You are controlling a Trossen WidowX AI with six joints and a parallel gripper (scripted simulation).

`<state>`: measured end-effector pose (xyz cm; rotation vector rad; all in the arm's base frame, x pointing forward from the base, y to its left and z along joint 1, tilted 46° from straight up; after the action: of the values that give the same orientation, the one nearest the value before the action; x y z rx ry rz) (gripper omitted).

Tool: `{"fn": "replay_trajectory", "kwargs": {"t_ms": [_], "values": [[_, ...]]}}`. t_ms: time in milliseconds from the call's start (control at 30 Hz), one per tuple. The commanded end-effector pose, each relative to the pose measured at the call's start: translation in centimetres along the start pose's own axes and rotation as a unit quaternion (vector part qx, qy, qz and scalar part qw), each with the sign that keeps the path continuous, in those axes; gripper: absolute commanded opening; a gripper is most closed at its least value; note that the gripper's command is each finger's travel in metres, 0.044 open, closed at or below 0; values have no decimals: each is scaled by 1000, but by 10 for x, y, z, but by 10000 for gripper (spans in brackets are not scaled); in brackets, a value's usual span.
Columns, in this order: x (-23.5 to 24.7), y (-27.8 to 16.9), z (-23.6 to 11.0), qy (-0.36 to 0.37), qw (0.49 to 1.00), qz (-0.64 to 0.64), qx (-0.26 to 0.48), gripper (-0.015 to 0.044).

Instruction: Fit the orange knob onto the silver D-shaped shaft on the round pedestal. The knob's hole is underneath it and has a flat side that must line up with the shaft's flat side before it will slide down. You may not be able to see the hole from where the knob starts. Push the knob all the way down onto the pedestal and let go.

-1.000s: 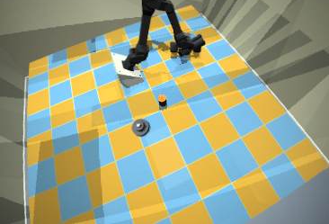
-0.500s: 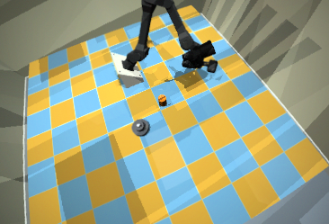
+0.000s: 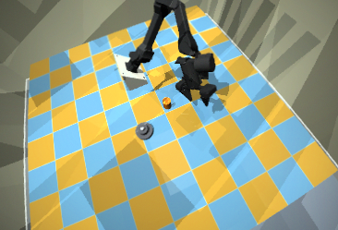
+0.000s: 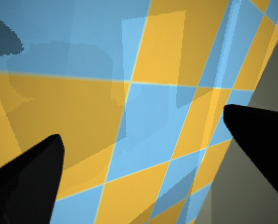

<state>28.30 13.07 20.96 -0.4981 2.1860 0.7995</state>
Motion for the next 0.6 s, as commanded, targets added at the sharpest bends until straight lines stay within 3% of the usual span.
{"fn": "replay_trajectory", "kwargs": {"t_ms": [0, 300, 567], "values": [[4, -65, -22, 10, 993, 28, 113, 440], [40, -171, -102, 56, 943, 107, 309, 440], [97, -219, -192, 97, 872, 207, 434, 440]]}}
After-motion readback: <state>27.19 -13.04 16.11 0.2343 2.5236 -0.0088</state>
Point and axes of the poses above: the point midway between the two fingers, 35 mm back from their tips, its own z axis out along the fingers, its own x axis across the jaws, y = z × x, the point moved 4 cm from there along -z, back along the fingers, and after that the axes turned 11 degrees about -z, right-handed, at the moved point
